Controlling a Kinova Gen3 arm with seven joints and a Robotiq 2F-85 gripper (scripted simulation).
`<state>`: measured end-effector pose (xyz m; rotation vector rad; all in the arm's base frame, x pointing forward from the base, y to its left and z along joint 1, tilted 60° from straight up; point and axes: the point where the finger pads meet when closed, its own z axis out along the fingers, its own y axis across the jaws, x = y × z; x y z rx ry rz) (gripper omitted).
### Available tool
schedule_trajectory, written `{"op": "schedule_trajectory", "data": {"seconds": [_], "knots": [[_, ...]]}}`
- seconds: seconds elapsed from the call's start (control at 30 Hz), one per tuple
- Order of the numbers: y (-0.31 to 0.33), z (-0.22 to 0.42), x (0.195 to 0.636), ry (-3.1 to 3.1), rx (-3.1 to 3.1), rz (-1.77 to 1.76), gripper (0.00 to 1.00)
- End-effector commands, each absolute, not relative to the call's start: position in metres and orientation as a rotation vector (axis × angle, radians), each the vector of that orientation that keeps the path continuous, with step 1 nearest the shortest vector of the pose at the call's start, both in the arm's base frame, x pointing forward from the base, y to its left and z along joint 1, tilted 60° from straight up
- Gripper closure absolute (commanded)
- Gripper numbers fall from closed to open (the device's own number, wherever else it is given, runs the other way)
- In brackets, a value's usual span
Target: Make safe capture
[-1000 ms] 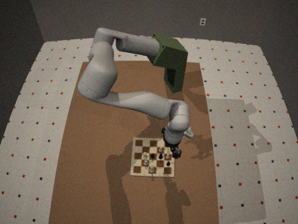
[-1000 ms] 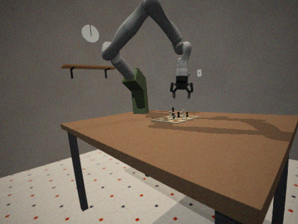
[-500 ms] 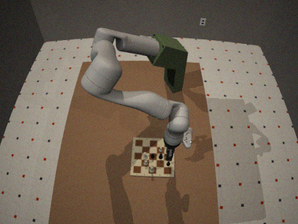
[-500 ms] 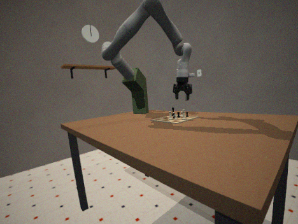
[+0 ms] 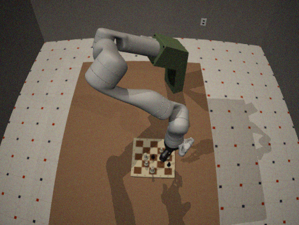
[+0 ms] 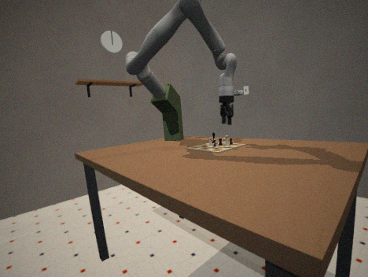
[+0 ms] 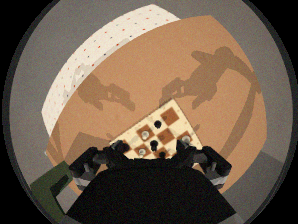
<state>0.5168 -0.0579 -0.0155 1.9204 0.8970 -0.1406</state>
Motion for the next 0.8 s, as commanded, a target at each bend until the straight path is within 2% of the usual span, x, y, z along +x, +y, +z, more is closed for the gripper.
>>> {"op": "schedule_trajectory", "data": {"seconds": [0.0, 0.77], "knots": [[-0.055, -0.017, 0.519, 0.812, 1.953, -0.065, 0.0], [-0.053, -0.011, 0.534, 0.392, 2.077, 0.245, 0.0]]}}
